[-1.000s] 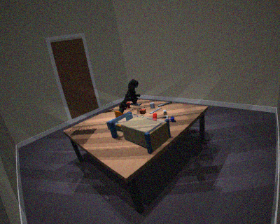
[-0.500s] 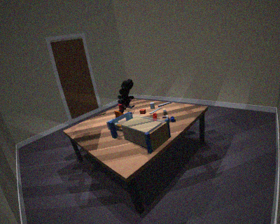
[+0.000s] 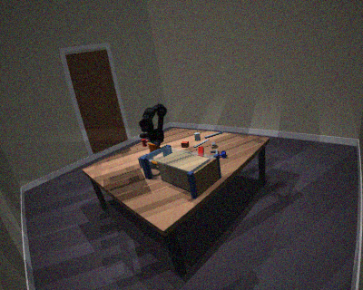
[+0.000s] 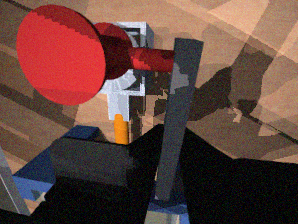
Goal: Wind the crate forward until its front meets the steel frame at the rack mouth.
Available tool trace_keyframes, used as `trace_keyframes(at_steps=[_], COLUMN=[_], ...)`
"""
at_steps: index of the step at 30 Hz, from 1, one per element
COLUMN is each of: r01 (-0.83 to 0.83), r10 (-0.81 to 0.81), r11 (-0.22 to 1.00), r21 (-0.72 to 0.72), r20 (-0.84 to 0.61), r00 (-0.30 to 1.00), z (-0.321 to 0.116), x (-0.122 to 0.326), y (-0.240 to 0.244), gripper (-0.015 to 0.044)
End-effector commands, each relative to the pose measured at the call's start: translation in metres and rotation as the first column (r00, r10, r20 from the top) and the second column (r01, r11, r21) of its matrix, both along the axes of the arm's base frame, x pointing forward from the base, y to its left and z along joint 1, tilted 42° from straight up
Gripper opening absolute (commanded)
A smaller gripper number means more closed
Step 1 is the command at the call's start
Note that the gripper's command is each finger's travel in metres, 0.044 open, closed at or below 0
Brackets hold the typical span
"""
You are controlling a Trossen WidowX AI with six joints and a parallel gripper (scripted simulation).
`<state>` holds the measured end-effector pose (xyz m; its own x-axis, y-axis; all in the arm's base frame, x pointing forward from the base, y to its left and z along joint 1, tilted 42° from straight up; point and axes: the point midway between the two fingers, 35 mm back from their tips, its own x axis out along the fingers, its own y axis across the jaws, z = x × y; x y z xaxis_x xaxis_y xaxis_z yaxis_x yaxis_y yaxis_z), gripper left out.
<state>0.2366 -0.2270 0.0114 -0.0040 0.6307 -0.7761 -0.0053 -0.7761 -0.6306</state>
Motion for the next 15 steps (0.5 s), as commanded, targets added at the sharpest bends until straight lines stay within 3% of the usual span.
trace_keyframes(at_steps=[1, 9, 15], r01=[0.023, 0.07, 0.074], r10=[-0.023, -0.068, -0.073], r11=[1.0, 0.997, 0.997], r21=[0.0, 0.019, 0.017], r20=[-0.022, -0.071, -0.076], r00=[0.999, 0.995, 0.994], z=[-0.019, -0.058, -0.06], x=[-0.014, -0.045, -0.047], y=[-0.019, -0.046, -0.046], gripper=[0.0, 0.0, 0.0])
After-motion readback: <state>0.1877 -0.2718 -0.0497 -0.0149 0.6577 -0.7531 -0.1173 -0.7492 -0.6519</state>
